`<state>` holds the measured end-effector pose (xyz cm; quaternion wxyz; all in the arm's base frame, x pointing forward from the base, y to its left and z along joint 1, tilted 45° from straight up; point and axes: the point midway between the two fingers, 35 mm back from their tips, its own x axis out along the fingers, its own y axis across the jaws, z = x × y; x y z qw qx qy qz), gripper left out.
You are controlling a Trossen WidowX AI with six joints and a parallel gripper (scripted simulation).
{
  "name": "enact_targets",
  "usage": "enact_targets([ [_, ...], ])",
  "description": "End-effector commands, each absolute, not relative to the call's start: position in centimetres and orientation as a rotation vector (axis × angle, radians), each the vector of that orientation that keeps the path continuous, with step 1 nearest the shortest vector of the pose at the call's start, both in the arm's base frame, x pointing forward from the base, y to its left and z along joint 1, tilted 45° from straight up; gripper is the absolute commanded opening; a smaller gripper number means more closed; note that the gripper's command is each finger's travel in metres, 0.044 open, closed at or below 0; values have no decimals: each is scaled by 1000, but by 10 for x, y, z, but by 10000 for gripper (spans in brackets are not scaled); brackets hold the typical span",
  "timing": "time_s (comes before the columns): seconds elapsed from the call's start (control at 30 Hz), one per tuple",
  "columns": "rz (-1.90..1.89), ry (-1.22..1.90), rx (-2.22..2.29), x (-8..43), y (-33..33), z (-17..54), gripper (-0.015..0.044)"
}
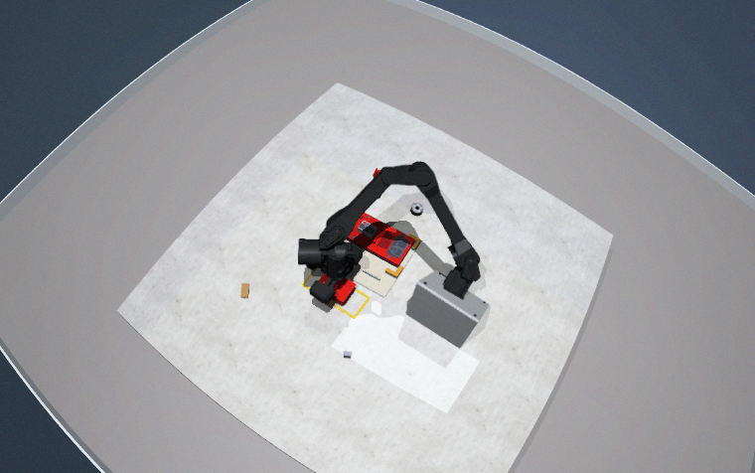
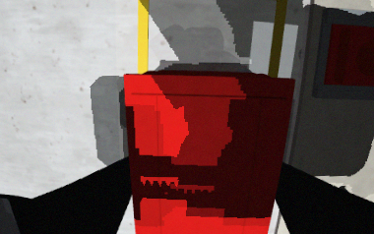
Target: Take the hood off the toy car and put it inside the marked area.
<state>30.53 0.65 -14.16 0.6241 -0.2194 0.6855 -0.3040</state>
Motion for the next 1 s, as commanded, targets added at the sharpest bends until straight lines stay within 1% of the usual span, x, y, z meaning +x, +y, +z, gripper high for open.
enact_targets([
  [0.0, -696, 1572, -511, 305, 5, -143, 0],
  [0.97, -696, 1572, -511, 304, -5, -153, 0],
])
